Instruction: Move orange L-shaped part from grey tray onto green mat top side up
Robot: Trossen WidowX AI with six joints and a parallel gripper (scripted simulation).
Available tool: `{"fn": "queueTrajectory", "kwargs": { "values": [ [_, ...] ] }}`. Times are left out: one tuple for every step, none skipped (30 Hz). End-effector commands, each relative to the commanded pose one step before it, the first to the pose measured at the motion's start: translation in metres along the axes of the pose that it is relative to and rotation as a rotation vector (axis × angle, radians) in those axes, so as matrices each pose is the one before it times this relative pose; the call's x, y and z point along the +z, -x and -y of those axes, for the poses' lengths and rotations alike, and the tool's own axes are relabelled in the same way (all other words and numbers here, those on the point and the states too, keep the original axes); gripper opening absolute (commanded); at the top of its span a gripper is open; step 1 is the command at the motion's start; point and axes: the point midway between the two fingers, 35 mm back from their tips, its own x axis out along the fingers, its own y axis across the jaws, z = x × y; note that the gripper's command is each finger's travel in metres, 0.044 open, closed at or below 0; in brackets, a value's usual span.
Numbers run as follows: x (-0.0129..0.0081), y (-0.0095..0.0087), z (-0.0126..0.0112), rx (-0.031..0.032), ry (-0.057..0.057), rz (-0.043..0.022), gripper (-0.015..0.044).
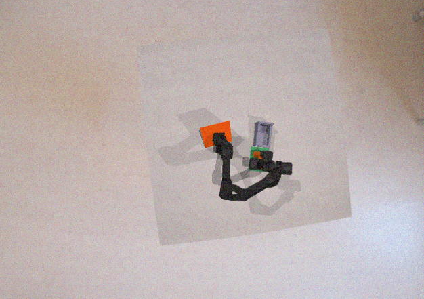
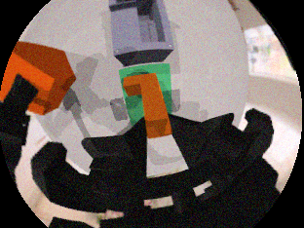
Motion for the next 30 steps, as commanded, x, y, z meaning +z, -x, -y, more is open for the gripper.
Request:
{"fn": "queueTrajectory", "kwargs": {
  "values": [
    [0.00034,-0.0061,-0.00147,-0.00061,0.0067,0.00229,0.0],
    [-0.00008,-0.00159,-0.00007,-0.00012,0.0,-0.00026,0.0],
    [-0.00007,-0.00128,-0.00006,-0.0001,0.0,-0.00023,0.0],
    [-0.00005,-0.00078,-0.00004,-0.00007,0.0,-0.00015,0.0],
    [-0.00002,-0.00026,-0.00001,-0.00002,0.0,-0.00005,0.0],
    [0.0,0.00011,0.0,0.0,0.0,0.00001,0.0],
    [0.0,0.0,0.0,0.0,0.0,0.0,0.0],
    [0.0,0.0,0.0,0.0,0.0,0.0,0.0],
    [0.0,0.0,0.0,0.0,0.0,0.0,0.0],
    [0.0,0.0,0.0,0.0,0.0,0.0,0.0],
    [0.0,0.0,0.0,0.0,0.0,0.0,0.0],
    [-0.00025,0.0002,0.0006,0.00182,-0.0054,-0.00284,0.0],
    [0.0,0.0,0.0,0.0,0.0,0.0,0.0026],
    [0.0,0.0,0.0,0.0,0.0,0.0,0.0053],
    [0.0,0.0,0.0,0.0,0.0,0.0,0.0079],
    [0.0,0.0,0.0,0.0,0.0,0.0,0.0105],
    [0.0,0.0,0.0,0.0,0.0,0.0,0.0131],
    [0.0,0.0,0.0,0.0,0.0,0.0,0.0157],
    [0.0,0.0,0.0,0.0,0.0,0.0,0.0184],
    [0.0,0.0,0.0,0.0,0.0,0.0,0.021],
    [0.0,0.0,0.0,0.0,0.0,0.0,0.0236],
    [0.00038,0.00239,0.00035,0.00033,0.0,0.00129,0.0263],
    [0.00064,0.00429,0.00057,0.00058,0.0001,0.00213,0.0289],
    [0.00086,0.00644,0.00071,0.00082,0.0002,0.00279,0.0315],
    [0.00098,0.00896,0.0007,0.00102,0.0005,0.00309,0.0341],
    [0.00079,0.00987,0.00042,0.0009,0.0006,0.00237,0.0368],
    [0.00051,0.01107,0.00006,0.00066,0.0009,0.00143,0.0394],
    [0.00008,0.01247,-0.00041,0.0002,0.0011,0.00013,0.04],
    [-0.00055,0.01355,-0.00098,-0.00057,0.0014,-0.00157,0.04],
    [-0.00098,0.01119,-0.00118,-0.00121,0.0012,-0.00259,0.04]
  ]
}}
